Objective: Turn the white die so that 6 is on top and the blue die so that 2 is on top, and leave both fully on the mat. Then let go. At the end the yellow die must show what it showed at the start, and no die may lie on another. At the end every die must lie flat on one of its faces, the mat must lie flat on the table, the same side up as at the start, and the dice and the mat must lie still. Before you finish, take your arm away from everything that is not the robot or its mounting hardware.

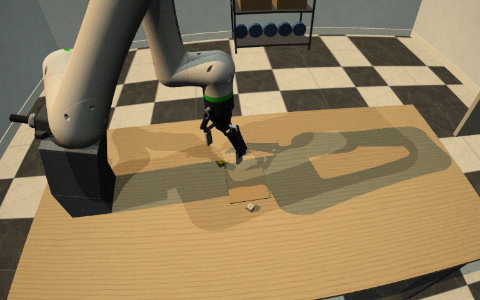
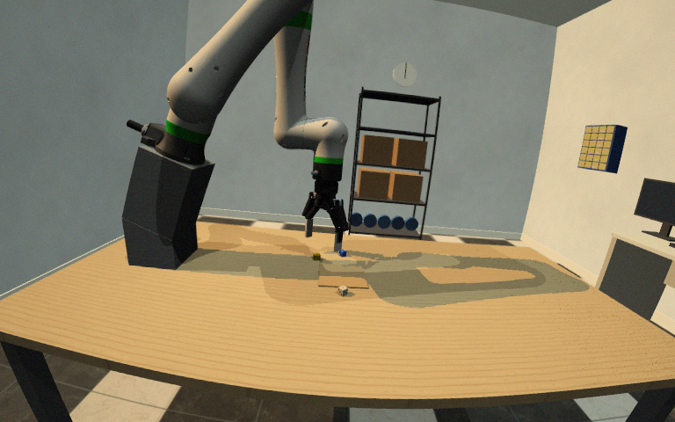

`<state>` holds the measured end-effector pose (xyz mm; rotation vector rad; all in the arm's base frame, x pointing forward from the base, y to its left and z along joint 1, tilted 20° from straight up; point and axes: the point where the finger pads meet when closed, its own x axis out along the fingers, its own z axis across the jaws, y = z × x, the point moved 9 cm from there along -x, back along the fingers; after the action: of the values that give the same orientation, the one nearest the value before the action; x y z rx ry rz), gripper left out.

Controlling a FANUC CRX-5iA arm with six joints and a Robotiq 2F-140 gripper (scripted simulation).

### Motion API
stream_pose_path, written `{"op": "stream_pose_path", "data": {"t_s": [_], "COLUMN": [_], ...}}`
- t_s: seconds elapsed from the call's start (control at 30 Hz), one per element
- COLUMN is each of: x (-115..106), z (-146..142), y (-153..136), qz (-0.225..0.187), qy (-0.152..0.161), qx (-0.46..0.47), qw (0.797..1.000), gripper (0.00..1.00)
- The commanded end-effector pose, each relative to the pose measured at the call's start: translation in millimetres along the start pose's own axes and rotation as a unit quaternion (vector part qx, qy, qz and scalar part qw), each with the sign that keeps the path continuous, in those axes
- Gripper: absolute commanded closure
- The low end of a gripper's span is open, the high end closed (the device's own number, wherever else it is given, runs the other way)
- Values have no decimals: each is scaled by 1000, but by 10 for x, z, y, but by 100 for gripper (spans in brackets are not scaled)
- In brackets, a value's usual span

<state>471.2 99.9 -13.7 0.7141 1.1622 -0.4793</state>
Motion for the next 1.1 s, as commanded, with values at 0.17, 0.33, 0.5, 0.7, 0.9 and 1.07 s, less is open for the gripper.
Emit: {"op": "stream_pose_path", "data": {"t_s": [0.17,0.33,0.5,0.7,0.9,1.07], "x": [0,0,0,0,-1,-1], "z": [0,0,5,54,144,251], "y": [0,0,16,188,506,879], "qz": [0,0,0,0,0,0], "qy": [0,0,0,0,0,0], "qx": [0,0,0,0,0,0], "qw": [1000,1000,1000,1000,1000,1000], "gripper": [0,0,0,0,0,0]}}
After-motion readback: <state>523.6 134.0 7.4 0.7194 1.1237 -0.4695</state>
